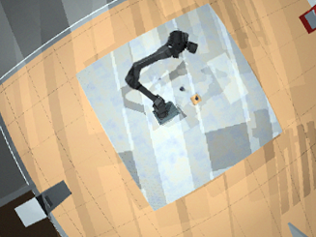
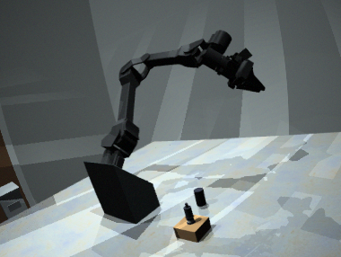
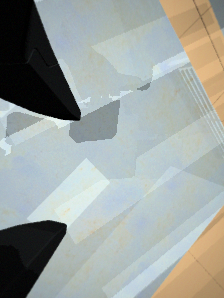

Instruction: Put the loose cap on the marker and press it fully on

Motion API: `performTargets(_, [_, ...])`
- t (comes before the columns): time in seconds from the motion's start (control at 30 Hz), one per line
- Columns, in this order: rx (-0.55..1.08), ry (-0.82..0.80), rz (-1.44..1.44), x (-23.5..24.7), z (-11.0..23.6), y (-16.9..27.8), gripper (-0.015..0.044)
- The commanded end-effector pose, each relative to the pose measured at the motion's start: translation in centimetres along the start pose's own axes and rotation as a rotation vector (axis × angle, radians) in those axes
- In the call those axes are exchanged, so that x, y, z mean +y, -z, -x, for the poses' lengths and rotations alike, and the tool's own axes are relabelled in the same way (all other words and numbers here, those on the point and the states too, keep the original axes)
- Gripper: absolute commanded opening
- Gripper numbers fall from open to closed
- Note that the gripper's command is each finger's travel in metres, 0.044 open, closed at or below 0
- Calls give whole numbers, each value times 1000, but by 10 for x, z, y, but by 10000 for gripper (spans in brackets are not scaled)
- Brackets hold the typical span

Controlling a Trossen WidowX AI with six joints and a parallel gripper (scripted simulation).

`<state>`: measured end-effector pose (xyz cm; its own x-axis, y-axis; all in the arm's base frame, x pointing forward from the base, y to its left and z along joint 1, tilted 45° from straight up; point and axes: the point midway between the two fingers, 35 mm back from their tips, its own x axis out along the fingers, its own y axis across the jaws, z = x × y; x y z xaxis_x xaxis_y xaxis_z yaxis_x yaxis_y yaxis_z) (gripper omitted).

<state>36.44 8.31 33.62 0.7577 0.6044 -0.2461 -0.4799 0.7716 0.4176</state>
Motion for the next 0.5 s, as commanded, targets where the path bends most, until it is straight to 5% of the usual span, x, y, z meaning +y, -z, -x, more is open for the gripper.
performTargets(0.0, [124, 60, -167, -33, -4, 40, 238])
performTargets(0.47, [704, 366, -1169, -97, 46, 240, 238])
